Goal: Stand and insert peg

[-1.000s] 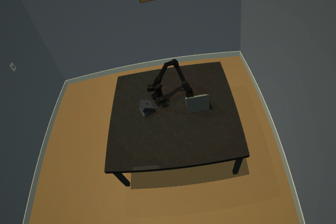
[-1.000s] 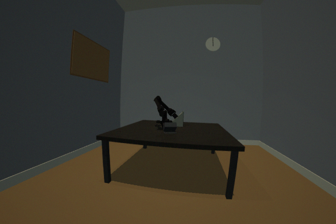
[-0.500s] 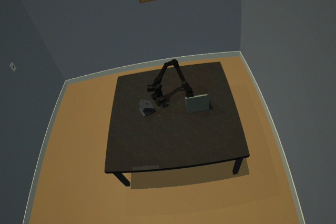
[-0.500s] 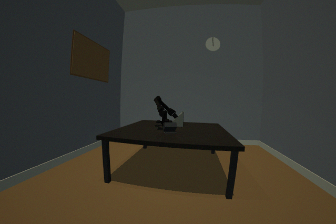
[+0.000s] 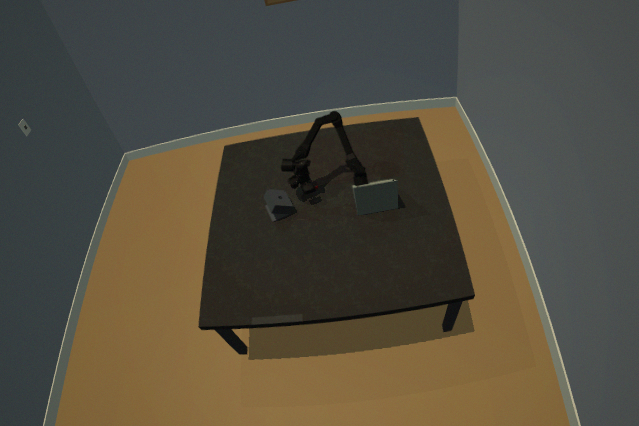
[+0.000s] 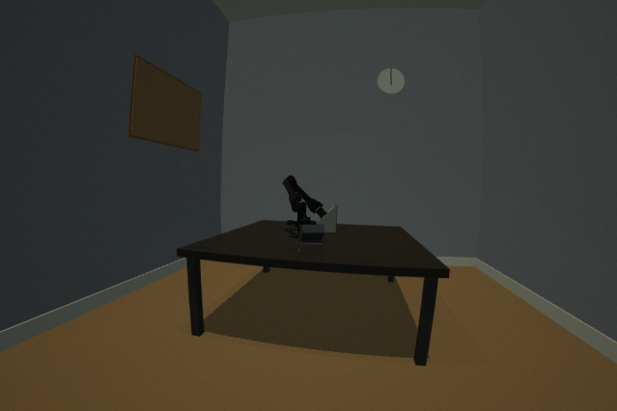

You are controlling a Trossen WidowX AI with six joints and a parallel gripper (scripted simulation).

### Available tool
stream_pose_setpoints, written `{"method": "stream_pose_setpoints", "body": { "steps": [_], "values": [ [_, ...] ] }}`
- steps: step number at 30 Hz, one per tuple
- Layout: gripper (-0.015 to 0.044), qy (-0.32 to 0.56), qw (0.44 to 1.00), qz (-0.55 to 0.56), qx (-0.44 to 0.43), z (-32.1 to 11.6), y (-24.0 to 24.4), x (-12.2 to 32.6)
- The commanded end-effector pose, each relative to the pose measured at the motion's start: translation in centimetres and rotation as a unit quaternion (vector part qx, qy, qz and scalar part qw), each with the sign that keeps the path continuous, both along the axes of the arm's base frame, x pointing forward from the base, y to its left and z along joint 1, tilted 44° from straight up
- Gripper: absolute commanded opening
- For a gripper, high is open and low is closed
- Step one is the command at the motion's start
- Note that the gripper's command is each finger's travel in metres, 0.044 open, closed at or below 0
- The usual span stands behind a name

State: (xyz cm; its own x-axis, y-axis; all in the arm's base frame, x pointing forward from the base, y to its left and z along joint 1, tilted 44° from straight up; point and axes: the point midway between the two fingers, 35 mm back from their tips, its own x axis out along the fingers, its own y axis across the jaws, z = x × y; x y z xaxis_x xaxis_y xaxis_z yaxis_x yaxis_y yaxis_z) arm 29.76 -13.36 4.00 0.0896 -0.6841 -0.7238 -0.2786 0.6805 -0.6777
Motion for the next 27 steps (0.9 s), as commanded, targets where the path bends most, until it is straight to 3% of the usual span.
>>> {"method": "stream_pose_setpoints", "body": {
  "steps": [1, 27],
  "values": [
    [0.0049, -0.010, 1.000, 0.013, 0.007, 0.1, 0.2, -0.3],
    [0.0049, -0.086, 0.992, 0.089, 0.038, 1.2, 0.8, -1.4]
  ]
}}
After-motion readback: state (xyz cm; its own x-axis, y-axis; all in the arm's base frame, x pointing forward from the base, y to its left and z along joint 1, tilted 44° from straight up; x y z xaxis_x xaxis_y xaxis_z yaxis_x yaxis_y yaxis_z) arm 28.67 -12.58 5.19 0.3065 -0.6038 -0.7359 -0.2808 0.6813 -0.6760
